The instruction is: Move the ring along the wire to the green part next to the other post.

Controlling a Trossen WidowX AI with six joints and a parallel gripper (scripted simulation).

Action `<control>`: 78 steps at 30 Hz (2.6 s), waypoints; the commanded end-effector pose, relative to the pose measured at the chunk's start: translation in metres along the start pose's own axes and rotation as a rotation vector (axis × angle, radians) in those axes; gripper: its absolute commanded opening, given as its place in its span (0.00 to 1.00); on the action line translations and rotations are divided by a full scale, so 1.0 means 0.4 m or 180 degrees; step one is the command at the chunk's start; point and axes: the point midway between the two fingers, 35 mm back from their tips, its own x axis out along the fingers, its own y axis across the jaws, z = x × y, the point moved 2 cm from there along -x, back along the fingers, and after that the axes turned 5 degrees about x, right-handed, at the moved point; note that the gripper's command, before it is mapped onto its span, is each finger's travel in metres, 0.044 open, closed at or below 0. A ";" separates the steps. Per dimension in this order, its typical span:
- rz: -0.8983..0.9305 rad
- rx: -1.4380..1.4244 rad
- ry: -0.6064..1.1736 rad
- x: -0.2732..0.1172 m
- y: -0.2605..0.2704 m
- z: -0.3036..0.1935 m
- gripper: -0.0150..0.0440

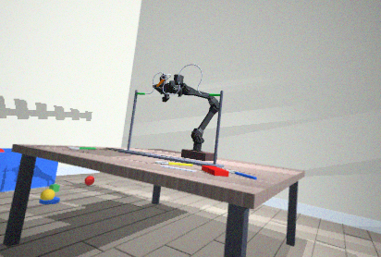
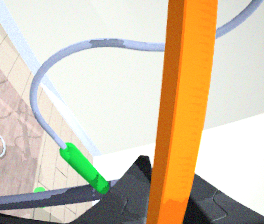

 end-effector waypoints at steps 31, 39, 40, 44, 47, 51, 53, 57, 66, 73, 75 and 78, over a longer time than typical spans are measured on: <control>-0.1044 -0.1899 -0.0307 0.000 -0.083 0.023 0.00; -0.1170 -0.2126 -0.0345 0.001 -0.086 0.022 0.00; -0.1175 -0.2136 -0.0346 0.002 -0.085 0.021 0.00; -0.1186 -0.2153 -0.0348 0.004 -0.081 0.015 0.00; -0.1169 -0.2120 -0.0341 0.008 -0.074 0.007 0.00; -0.1116 -0.2022 -0.0323 0.012 -0.061 -0.006 0.00; -0.1081 -0.1959 -0.0310 0.015 -0.054 -0.014 0.00; -0.0982 -0.1777 -0.0276 0.020 -0.033 -0.030 0.00; -0.0695 -0.1253 -0.0180 0.030 0.027 -0.067 0.00; -0.0439 -0.0788 -0.0095 0.033 0.083 -0.090 0.00; -0.0363 -0.0651 -0.0070 0.033 0.100 -0.095 0.00; -0.0250 -0.0445 -0.0032 0.031 0.126 -0.102 0.00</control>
